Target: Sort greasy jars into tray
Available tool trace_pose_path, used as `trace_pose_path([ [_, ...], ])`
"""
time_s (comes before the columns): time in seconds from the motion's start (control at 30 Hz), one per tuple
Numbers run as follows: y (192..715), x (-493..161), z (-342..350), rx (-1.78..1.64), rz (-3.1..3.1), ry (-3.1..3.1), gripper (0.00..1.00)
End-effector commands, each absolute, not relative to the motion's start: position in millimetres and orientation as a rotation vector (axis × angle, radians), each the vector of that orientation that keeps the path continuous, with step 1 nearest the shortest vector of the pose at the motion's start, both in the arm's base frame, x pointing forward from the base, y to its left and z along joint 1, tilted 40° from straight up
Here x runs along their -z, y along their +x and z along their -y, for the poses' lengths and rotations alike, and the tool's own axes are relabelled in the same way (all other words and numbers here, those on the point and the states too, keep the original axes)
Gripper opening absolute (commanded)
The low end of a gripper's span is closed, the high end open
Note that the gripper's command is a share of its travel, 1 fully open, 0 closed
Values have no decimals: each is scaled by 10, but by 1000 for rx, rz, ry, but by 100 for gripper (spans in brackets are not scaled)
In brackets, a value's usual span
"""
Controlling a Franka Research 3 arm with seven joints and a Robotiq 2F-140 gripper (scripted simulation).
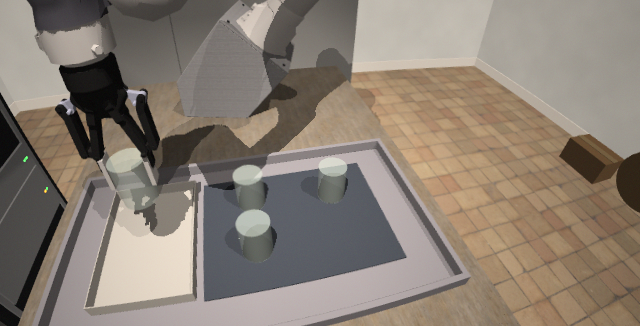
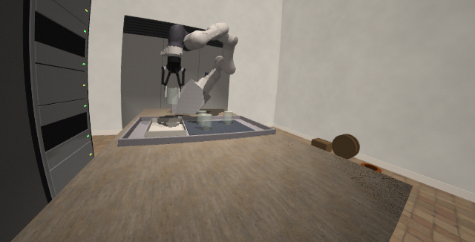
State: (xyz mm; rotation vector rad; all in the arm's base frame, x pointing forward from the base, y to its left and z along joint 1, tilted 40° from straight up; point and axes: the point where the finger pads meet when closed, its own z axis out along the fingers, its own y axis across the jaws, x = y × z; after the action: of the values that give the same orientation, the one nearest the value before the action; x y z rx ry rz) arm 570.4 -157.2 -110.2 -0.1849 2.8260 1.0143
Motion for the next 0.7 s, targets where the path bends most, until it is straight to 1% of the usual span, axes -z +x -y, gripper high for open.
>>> trace_pose_path([
  [0.0,5682,1129,1626,-1018,-2824,-210,0],
  [0.27,5684,1299,1829,-1018,-2824,-210,0],
  [0.67,5688,1340,1795,-1018,-2824,-210,0],
])
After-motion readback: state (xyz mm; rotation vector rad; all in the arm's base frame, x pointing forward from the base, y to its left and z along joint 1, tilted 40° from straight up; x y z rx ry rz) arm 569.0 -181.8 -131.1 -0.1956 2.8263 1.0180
